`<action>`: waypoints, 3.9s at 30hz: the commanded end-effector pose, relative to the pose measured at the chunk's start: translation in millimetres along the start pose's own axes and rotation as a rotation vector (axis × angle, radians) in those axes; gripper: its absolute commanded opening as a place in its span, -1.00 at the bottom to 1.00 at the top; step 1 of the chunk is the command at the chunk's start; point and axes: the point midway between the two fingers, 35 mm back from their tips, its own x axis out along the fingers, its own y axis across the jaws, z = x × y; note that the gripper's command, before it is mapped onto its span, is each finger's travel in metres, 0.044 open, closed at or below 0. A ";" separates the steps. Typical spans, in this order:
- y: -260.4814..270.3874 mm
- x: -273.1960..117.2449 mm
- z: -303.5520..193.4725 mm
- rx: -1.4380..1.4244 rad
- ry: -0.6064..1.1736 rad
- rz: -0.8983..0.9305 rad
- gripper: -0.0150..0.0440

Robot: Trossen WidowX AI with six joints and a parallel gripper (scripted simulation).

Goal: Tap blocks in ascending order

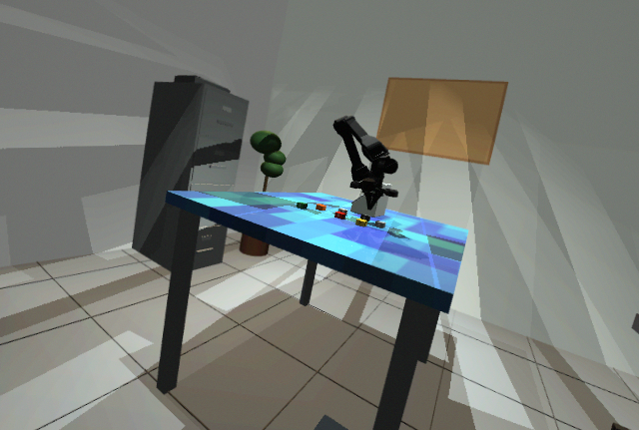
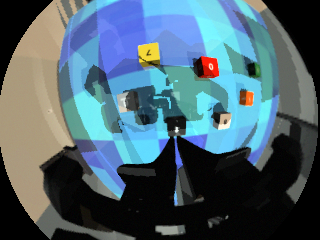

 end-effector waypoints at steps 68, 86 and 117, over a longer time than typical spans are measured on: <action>80.0 0.8 53.6 -0.002 -0.008 0.001 -0.42; 79.7 28.5 53.8 -0.002 -0.008 0.000 -0.42; 21.4 -83.1 131.7 -0.001 -0.009 0.000 -0.42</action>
